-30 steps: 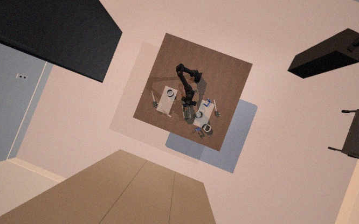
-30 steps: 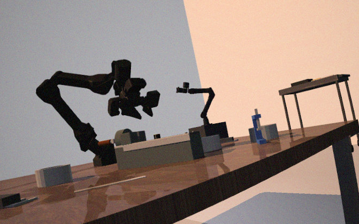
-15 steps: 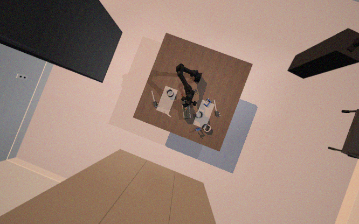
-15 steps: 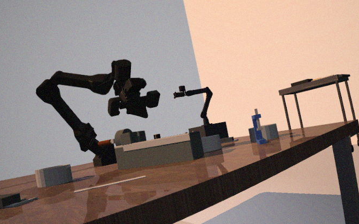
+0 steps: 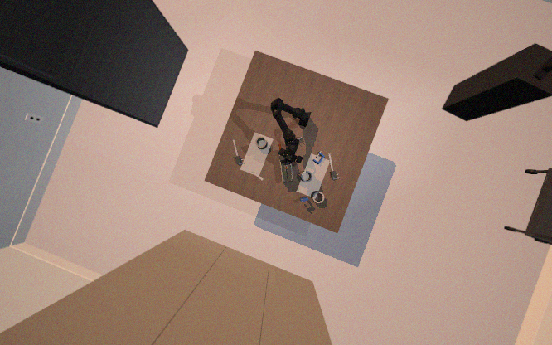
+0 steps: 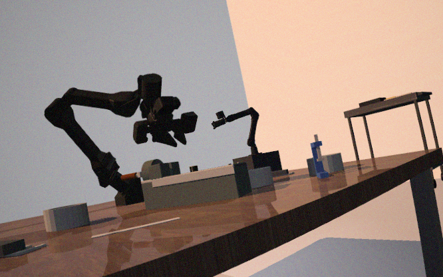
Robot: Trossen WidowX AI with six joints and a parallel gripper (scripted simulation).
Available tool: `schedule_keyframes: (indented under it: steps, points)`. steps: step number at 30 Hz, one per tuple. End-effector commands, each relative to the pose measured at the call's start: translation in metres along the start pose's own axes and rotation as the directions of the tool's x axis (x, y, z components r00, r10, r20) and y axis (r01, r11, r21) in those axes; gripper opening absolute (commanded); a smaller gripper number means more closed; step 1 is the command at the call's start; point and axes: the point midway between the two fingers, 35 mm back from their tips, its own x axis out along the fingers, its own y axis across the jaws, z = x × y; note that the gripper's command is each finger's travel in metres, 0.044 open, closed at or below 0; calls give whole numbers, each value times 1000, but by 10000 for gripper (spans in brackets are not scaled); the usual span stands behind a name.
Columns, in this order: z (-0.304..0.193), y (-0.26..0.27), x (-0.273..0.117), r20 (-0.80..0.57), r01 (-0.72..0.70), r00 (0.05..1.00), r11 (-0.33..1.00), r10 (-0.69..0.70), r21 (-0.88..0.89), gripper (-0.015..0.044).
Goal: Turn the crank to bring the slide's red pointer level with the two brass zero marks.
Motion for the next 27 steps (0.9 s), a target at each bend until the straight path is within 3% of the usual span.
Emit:
schedule_keyframes:
  steps: [1,9,11,27]
  points:
    - [0,0,0,0,0,1000,1000,0,0,210]
    - [0,0,0,0,0,1000,1000,0,0,420]
    - [0,0,0,0,0,1000,1000,0,0,440]
    - [0,0,0,0,0,1000,1000,0,0,20]
